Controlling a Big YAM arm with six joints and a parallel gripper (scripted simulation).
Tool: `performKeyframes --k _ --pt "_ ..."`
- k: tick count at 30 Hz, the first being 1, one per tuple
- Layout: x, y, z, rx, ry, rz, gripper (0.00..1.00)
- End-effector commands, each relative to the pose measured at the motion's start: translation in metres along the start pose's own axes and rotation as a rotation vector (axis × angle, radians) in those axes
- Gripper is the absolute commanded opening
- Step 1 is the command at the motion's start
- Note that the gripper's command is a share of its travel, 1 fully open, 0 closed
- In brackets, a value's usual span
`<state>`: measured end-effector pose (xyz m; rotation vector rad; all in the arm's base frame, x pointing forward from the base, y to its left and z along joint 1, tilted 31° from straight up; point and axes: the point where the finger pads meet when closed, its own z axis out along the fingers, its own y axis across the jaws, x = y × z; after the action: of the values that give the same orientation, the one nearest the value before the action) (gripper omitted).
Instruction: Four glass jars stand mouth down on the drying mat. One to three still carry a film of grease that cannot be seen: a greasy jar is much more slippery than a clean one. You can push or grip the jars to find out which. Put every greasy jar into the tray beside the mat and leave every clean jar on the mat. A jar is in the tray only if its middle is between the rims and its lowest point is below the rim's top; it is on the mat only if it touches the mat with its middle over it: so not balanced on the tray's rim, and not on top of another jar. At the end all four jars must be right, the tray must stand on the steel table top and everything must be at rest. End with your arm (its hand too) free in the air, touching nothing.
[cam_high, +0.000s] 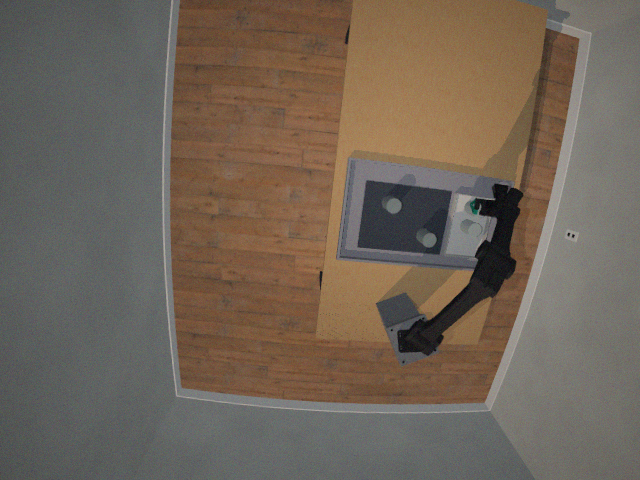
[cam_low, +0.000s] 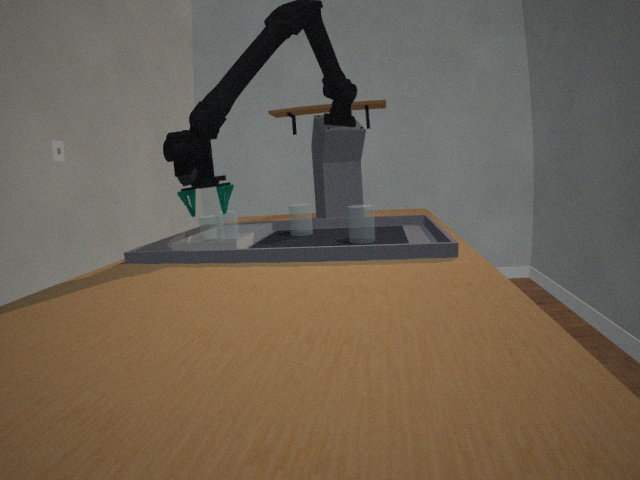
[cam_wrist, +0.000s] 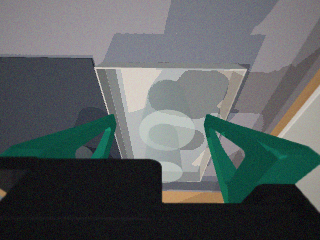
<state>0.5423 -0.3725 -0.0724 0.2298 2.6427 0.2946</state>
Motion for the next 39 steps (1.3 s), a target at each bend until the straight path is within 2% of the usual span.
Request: performKeyframes --k 1,5,39 --pt "-0.004 -0.014 -0.042 0.021 -0.027 0.003 1.0" --pt "-0.003 -0.013 -0.058 0.021 -0.027 0.003 1.0" --pt "-0.003 -0.013 -0.058 0.021 -0.027 0.003 1.0"
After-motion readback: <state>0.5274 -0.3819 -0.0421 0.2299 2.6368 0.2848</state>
